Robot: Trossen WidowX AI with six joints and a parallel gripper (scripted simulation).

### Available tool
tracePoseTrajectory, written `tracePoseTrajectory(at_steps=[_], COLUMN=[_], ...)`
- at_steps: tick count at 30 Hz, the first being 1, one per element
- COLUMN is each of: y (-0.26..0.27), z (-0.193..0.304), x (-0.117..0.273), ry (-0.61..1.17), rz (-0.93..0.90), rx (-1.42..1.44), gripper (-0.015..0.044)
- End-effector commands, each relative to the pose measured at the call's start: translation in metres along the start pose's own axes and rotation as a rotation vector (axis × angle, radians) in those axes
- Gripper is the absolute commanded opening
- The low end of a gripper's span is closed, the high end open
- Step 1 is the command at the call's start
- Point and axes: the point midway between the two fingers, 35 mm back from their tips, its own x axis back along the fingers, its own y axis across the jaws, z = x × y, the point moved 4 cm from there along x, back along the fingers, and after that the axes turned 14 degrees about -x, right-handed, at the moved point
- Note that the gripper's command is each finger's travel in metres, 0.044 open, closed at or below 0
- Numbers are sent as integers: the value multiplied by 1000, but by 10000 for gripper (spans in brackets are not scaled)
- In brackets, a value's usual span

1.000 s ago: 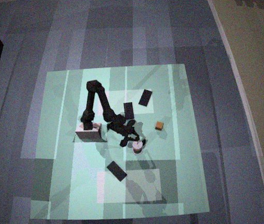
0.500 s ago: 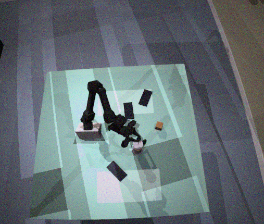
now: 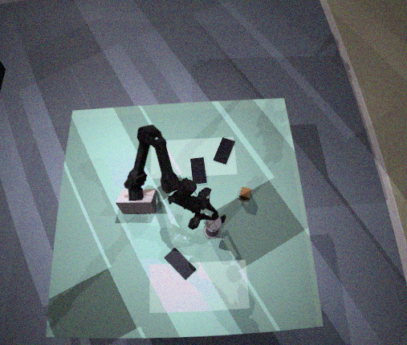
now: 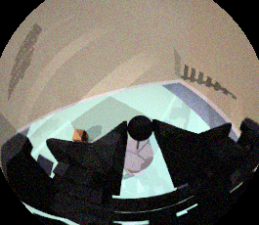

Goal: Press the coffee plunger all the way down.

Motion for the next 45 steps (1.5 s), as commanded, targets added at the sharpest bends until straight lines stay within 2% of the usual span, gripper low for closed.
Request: tracePoseTrajectory(at_steps=[1,22,45], y=[-7,-11,-11], z=[25,50,44], x=[-9,-32,-40], ry=[57,55,54], rz=[18,14,13], rx=[-23,-26,-25], gripper=[121,121,121])
